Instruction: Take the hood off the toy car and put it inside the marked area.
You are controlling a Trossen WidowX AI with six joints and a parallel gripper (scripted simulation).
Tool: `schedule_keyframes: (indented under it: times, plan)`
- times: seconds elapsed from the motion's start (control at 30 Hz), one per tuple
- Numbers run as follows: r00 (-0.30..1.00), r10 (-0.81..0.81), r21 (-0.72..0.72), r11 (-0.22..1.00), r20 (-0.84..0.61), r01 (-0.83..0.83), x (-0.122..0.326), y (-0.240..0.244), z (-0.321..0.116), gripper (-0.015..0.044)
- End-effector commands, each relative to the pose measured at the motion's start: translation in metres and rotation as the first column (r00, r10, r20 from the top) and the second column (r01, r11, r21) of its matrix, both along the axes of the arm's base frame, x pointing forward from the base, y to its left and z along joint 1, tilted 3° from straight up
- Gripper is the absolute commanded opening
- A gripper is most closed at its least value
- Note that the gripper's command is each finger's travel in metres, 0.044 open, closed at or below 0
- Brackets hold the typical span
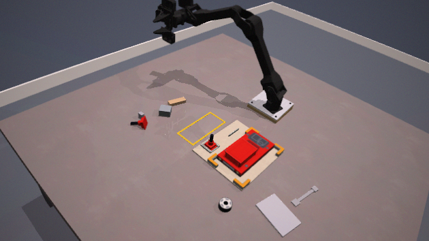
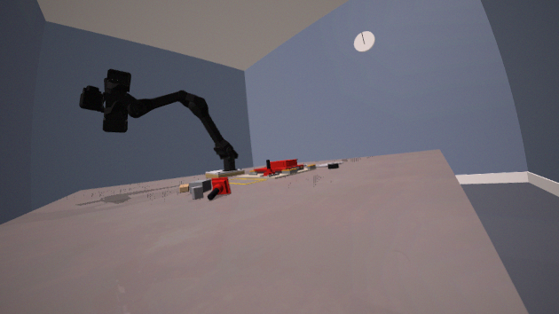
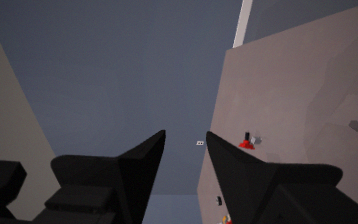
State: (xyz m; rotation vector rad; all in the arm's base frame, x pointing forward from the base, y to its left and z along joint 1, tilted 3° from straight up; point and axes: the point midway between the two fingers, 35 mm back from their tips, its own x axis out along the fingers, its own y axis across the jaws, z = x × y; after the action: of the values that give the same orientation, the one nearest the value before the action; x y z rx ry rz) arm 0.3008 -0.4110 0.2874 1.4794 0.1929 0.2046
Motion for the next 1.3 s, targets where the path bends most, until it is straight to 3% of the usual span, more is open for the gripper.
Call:
schedule_keyframes:
  times: [0.0, 0.27, 0.8, 1.03, 1.27]
  plan:
    - [1.0, 0.0, 0.0, 1.0, 0.0, 0.0, 0.001, 0.001, 0.0, 0.0246]
    - [1.0, 0.001, -0.016, 1.0, -0.025, -0.001, 0.068, 0.043, 0.004, 0.044]
    - [0.956, 0.082, -0.143, 0.982, -0.283, -0.127, 0.181, 0.211, -0.043, 0.044]
    - [0.889, 0.133, -0.261, 0.927, -0.439, -0.268, 0.19, 0.299, -0.073, 0.044]
    - [0.773, 0.181, -0.351, 0.812, -0.608, -0.466, 0.17, 0.385, -0.102, 0.044]
